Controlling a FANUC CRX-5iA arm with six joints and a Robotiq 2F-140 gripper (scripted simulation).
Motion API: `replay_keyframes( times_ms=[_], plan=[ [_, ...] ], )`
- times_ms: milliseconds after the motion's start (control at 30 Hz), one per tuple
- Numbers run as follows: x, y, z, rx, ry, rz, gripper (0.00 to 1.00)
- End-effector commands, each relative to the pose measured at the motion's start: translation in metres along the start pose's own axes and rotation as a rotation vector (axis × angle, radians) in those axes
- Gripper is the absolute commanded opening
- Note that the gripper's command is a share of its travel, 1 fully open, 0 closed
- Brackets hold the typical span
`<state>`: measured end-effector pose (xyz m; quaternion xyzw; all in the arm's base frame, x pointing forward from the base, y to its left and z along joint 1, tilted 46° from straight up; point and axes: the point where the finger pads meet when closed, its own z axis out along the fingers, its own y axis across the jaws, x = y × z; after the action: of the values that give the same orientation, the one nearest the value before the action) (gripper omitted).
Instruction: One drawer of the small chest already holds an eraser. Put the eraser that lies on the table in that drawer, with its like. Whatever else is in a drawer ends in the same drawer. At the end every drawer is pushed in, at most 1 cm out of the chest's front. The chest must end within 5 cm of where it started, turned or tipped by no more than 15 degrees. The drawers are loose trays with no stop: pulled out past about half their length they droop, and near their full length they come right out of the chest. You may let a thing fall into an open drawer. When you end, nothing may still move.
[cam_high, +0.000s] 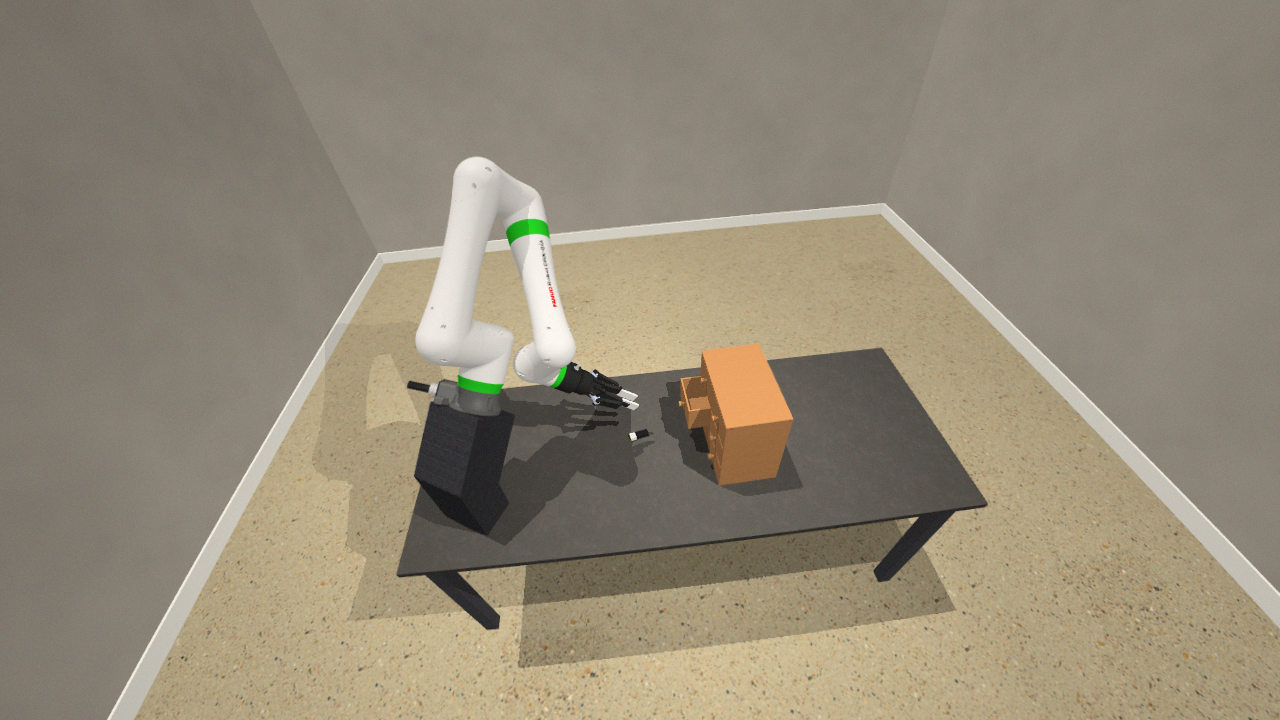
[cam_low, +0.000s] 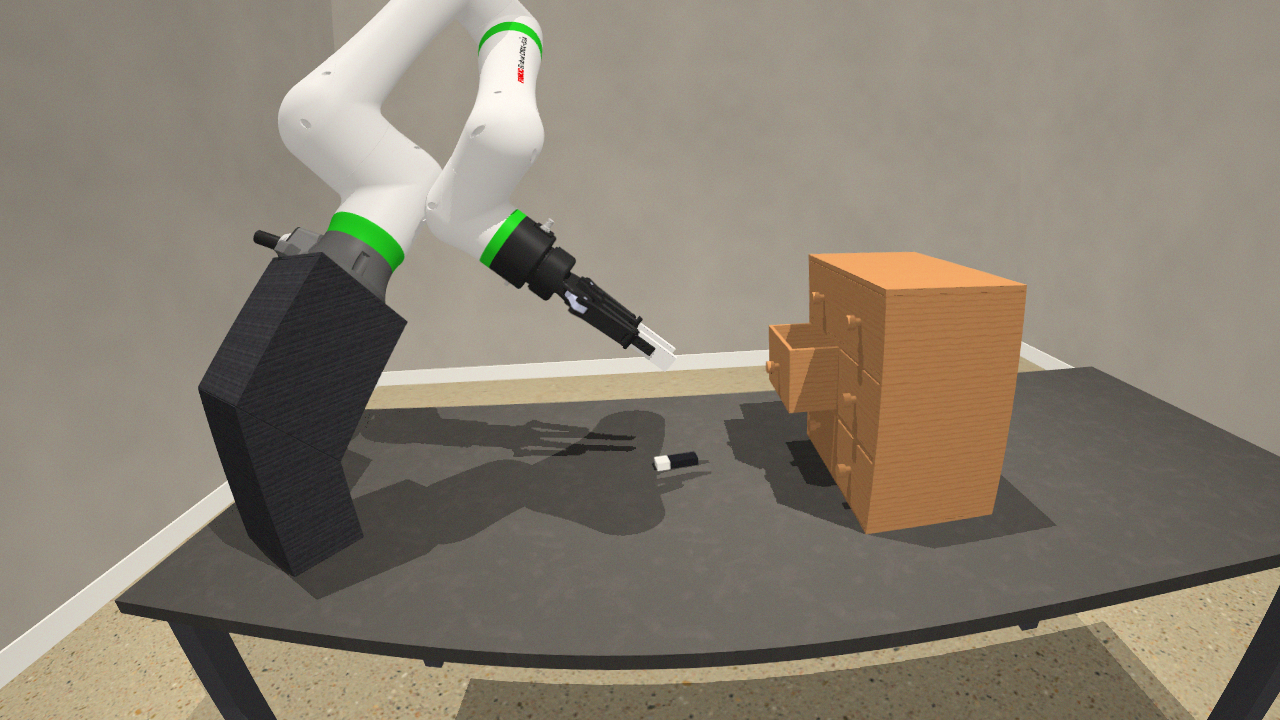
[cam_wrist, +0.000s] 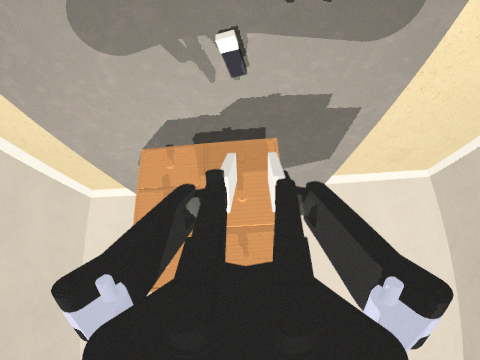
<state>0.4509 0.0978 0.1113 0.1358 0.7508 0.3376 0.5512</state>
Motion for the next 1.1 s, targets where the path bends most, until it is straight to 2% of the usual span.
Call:
replay_keyframes(
  times_ms=[0,167,367,400,467,500,567,667,1067],
  plan=[
    [-0.028,-0.014,-0.023,0.049,0.166,-0.038,0.20],
    [-0.029,-0.012,-0.051,0.051,0.402,-0.031,0.20],
    [-0.030,-0.014,-0.084,0.063,0.604,-0.022,0.20],
    [-0.031,-0.014,-0.089,0.065,0.636,-0.022,0.20],
    [-0.031,-0.014,-0.089,0.065,0.636,-0.022,0.20],
    [-0.031,-0.013,-0.093,0.069,0.738,-0.022,0.20],
    [-0.031,-0.012,-0.099,0.069,0.810,-0.020,0.20],
    [-0.031,-0.012,-0.102,0.070,0.840,-0.019,0.20],
    [-0.031,-0.012,-0.103,0.070,0.842,-0.019,0.20]
  ],
)
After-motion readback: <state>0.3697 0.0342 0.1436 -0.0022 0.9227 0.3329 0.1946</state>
